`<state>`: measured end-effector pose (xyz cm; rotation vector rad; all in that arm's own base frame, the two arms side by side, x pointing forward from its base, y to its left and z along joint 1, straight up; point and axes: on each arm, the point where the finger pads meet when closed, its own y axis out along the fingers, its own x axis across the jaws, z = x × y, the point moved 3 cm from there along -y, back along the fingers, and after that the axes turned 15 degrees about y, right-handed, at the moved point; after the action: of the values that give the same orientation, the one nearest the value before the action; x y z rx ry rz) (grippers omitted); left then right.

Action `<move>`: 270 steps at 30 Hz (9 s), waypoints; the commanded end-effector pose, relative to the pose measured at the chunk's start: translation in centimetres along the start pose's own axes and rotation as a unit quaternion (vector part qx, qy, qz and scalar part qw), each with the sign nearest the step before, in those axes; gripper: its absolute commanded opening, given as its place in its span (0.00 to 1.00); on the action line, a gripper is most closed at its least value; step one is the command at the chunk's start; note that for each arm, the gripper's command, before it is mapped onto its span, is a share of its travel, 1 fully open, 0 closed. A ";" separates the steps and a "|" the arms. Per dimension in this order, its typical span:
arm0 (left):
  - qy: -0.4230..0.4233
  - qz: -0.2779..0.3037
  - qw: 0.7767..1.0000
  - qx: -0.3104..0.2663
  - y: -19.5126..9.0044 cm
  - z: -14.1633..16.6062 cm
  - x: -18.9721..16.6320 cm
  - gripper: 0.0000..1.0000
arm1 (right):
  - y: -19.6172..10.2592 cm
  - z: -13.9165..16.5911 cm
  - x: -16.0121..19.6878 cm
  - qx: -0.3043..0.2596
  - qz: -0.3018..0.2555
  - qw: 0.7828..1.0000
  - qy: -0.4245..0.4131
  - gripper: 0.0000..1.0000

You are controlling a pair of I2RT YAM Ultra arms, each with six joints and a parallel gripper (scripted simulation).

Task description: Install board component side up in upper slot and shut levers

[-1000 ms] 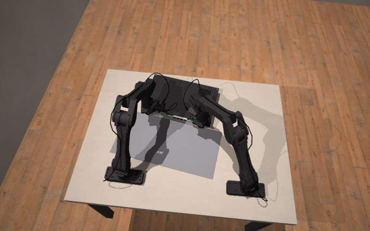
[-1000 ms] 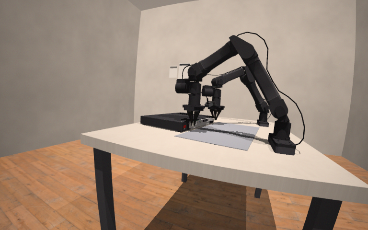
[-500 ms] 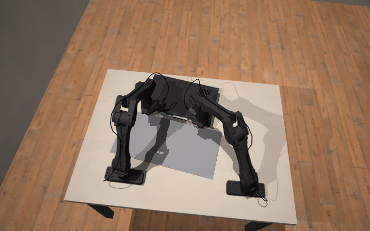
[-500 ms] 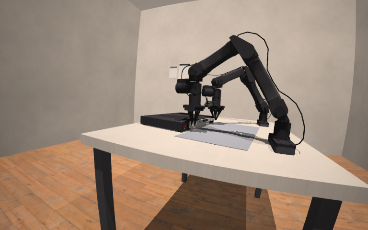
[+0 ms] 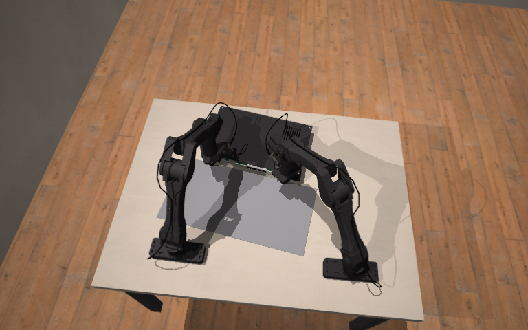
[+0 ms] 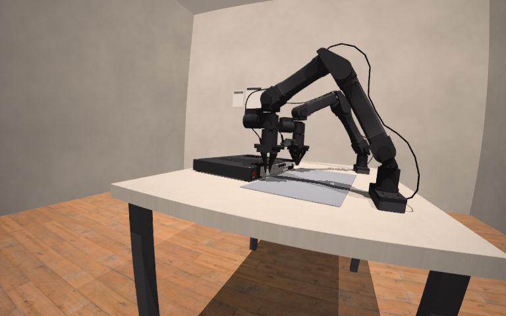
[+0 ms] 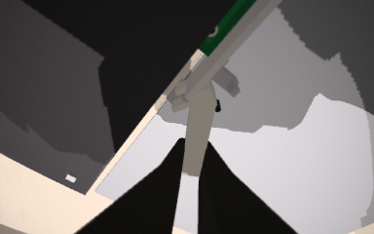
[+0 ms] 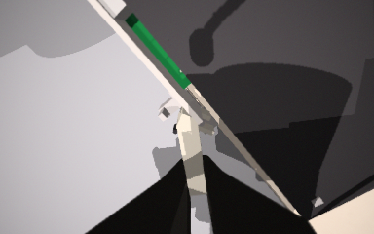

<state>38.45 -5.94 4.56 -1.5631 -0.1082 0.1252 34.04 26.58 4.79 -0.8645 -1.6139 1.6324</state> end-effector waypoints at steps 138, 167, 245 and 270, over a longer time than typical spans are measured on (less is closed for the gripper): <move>-0.484 -0.011 0.875 -0.018 -0.9 -3.0 -1.4 0.04 | -1.2 -2.1 2.5 -0.028 -0.002 0.884 0.466 0.04; -0.508 -0.013 0.861 -0.017 -1.2 -2.9 -1.1 0.04 | -1.2 -2.4 2.9 -0.024 -0.008 0.864 0.504 0.04; -0.505 -0.012 0.863 -0.015 -7.0 -2.7 -1.8 0.64 | -20.6 4.4 -8.0 -0.366 0.058 0.825 0.426 0.64; -0.505 -0.012 0.863 -0.015 -7.0 -2.7 -1.8 0.64 | -34.7 12.2 -18.9 -0.677 0.088 0.673 0.284 0.64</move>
<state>37.01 -8.75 10.71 -1.3676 -0.9445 0.9352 34.46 4.83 36.33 -2.0241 -1.8913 -0.0278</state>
